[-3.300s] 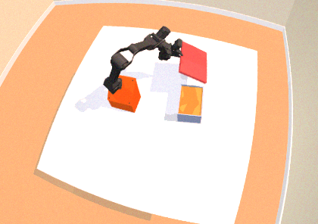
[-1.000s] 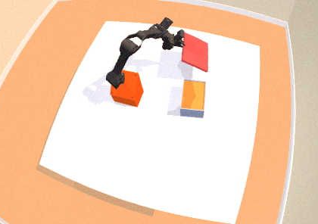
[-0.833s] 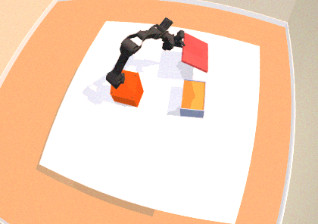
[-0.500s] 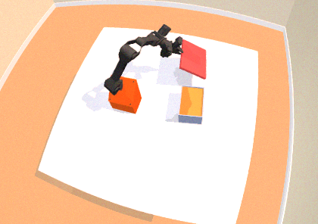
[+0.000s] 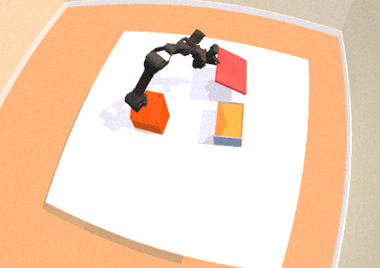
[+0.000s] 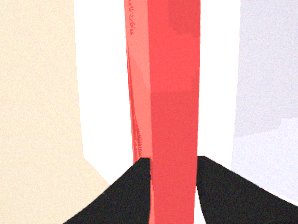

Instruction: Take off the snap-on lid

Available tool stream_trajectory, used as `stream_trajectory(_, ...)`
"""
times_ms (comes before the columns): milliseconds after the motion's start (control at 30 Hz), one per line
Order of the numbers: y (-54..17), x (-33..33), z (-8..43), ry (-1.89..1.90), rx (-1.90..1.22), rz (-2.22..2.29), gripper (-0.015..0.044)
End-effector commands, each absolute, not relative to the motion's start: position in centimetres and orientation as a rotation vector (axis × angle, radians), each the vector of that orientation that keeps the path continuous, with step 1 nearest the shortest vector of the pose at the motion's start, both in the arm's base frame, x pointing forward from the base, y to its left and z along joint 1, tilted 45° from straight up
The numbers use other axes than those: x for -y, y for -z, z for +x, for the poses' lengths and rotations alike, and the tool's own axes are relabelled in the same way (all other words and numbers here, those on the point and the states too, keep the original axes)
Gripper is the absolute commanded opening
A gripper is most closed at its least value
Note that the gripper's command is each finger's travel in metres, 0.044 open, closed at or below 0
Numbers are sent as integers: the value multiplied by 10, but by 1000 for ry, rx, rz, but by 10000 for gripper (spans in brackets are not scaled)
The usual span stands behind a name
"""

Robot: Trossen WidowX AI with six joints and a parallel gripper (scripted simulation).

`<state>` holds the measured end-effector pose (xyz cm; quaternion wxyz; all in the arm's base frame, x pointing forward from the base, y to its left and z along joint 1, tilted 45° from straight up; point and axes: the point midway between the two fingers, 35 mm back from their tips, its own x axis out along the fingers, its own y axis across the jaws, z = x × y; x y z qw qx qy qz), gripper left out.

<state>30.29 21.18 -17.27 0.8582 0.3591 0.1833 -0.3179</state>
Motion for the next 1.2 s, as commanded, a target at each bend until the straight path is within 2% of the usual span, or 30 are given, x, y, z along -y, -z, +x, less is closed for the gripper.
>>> stream_trajectory(0,175,-210,303,664,-380,753,0)
stream_trajectory(1167,195,-190,302,664,-379,752,0)
